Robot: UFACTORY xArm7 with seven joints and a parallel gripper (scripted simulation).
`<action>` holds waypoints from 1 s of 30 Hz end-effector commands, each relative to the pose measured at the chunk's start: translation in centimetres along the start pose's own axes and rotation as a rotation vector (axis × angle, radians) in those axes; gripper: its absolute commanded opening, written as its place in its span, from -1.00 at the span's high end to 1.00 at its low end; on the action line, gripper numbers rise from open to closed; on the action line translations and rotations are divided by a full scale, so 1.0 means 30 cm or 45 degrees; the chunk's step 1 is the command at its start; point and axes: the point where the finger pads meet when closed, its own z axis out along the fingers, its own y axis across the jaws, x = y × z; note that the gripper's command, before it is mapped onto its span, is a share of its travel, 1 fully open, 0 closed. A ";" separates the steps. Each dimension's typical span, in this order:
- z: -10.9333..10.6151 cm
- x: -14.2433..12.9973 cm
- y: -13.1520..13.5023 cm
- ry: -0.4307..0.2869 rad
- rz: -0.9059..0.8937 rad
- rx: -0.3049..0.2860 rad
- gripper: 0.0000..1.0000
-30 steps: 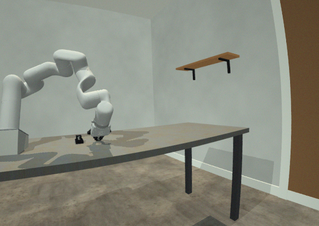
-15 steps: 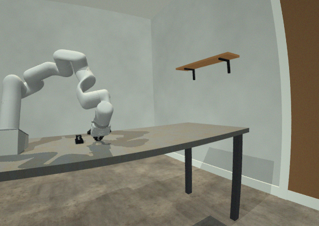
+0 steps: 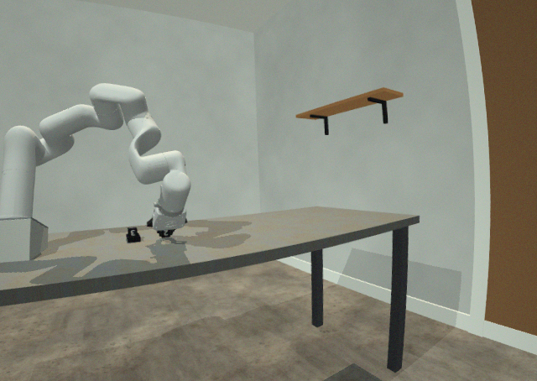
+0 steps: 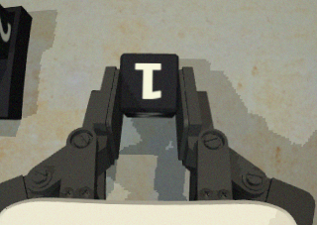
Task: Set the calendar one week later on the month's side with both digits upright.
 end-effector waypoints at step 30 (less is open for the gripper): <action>0.002 -0.009 0.004 -0.003 -0.004 -0.003 0.47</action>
